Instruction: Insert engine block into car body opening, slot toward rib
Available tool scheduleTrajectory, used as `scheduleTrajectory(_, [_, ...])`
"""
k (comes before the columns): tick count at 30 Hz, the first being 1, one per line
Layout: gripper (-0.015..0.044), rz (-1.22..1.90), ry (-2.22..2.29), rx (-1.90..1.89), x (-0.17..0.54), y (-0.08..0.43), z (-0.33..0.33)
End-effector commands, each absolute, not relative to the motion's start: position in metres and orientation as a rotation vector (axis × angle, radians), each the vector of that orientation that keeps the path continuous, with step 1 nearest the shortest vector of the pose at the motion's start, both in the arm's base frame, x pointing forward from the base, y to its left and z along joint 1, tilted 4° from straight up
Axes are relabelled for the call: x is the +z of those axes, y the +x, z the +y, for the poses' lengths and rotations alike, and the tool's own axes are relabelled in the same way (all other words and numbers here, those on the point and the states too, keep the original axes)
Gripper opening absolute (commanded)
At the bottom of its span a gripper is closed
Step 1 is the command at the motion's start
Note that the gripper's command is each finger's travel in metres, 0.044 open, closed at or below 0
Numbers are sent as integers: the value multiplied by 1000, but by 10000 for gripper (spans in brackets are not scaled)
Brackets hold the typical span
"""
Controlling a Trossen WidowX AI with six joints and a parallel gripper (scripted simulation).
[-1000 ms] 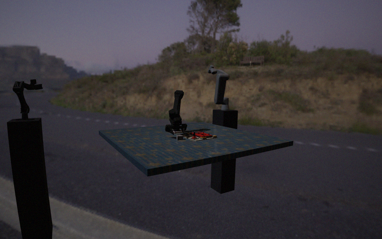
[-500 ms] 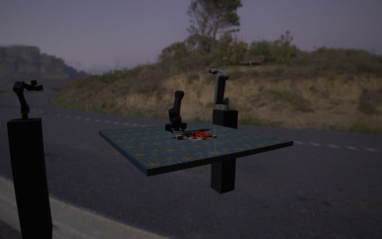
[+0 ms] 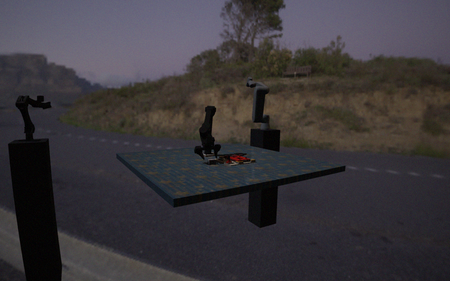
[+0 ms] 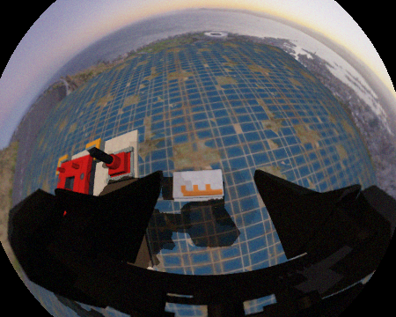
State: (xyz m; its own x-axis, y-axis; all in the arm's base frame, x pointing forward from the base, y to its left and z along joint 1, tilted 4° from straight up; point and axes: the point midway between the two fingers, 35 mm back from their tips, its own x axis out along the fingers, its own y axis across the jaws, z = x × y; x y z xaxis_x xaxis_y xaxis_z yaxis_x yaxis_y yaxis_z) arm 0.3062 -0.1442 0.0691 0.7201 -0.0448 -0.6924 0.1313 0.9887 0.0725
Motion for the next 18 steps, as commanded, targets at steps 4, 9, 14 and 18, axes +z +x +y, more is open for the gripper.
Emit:
scheduleTrajectory(4, [440, 985, 117, -75, 69, 317, -144])
scheduleTrajectory(9, [440, 1147, 121, -67, 76, 318, -142])
scheduleTrajectory(14, [440, 1312, 115, -58, 87, 314, -139])
scheduleTrajectory(18, [440, 1445, 100, -47, 99, 308, -135])
